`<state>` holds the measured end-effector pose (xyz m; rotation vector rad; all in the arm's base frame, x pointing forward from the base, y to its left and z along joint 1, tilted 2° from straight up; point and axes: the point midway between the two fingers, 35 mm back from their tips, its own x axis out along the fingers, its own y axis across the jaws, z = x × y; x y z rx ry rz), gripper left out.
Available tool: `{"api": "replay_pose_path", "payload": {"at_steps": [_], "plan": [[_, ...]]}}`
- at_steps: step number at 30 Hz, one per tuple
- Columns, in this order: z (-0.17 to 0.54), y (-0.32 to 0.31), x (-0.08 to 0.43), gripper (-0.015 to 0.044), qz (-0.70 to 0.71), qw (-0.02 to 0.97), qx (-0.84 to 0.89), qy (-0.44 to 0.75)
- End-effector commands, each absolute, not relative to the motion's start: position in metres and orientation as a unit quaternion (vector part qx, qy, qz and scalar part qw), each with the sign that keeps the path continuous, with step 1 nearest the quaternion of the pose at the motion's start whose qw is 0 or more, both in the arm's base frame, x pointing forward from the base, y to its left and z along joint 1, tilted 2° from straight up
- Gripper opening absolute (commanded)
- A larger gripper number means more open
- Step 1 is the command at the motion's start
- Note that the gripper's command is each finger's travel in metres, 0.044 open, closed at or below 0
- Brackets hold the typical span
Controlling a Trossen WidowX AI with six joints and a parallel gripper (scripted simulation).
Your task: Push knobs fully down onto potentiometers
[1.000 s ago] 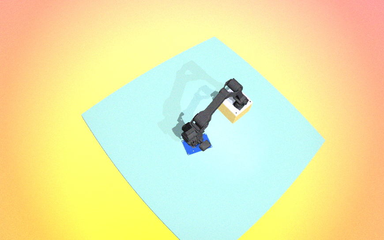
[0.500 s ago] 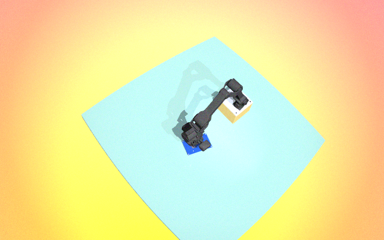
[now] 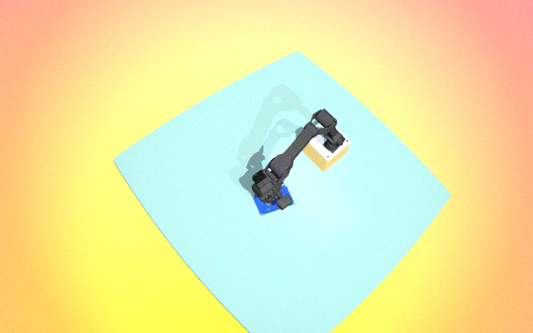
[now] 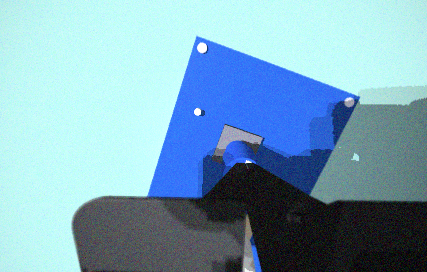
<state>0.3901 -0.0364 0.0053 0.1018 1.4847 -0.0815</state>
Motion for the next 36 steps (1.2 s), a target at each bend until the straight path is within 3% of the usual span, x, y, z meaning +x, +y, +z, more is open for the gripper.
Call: {"api": "replay_pose_path", "payload": {"at_steps": [1,36], "plan": [[-0.018,-0.035,0.393,0.0000,-0.035,0.729,0.048,0.682],[0.026,-0.036,0.391,0.0000,-0.035,0.729,0.048,0.682]]}}
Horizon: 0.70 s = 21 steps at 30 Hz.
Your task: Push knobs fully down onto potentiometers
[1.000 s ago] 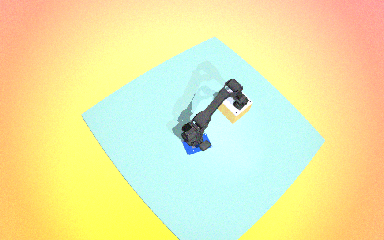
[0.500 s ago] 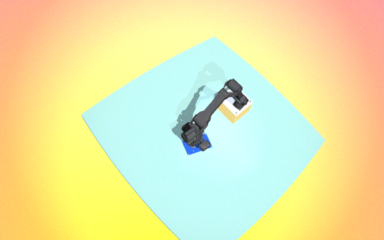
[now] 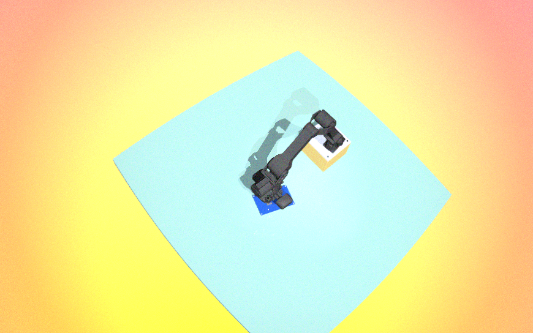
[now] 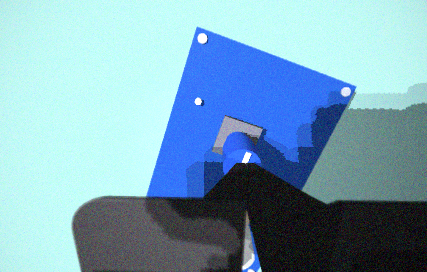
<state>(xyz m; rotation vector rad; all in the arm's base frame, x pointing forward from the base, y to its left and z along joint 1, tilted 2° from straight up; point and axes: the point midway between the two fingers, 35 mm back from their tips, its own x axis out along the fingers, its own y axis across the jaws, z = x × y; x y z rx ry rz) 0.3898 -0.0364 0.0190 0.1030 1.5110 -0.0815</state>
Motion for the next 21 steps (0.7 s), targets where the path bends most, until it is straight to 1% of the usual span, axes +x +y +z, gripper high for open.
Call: {"api": "replay_pose_path", "payload": {"at_steps": [1,5,14,16,21], "plan": [[0.028,-0.036,0.390,0.0000,-0.035,0.729,0.048,0.682],[0.031,-0.036,0.390,0.0000,-0.035,0.729,0.048,0.682],[0.027,-0.036,0.388,0.0236,-0.037,0.726,0.047,0.685],[0.032,-0.035,0.373,0.0289,-0.037,0.726,0.047,0.685],[0.047,-0.029,0.314,0.0420,-0.036,0.725,0.047,0.686]]}}
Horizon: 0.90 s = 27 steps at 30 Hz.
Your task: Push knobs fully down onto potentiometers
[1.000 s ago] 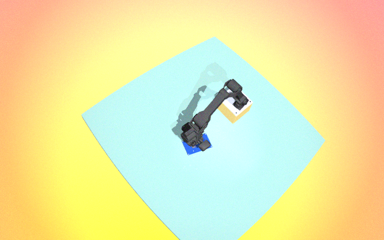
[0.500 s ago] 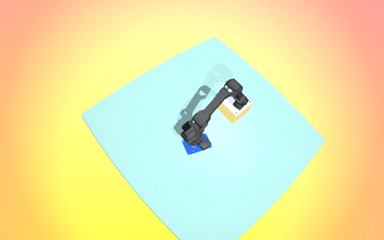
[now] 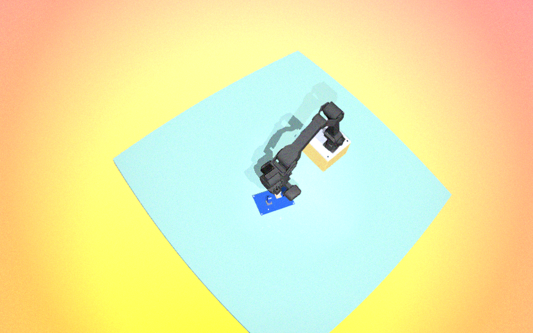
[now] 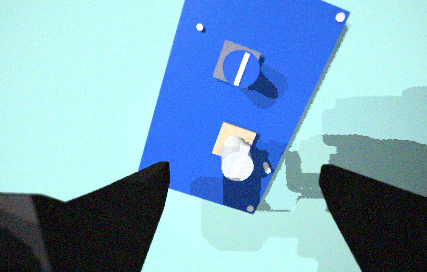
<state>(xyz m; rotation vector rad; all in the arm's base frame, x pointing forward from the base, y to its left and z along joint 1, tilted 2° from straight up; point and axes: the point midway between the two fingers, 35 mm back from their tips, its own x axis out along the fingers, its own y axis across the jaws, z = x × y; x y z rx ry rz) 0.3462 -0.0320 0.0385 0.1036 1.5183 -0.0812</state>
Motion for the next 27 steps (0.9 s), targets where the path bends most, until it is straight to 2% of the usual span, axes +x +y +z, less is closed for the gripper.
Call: {"api": "replay_pose_path", "payload": {"at_steps": [1,8,27], "plan": [[0.048,-0.027,0.302,0.0440,-0.036,0.725,0.047,0.686],[0.043,-0.019,0.224,0.0440,-0.035,0.724,0.048,0.687],[0.043,-0.019,0.222,0.0440,-0.035,0.724,0.048,0.687]]}}
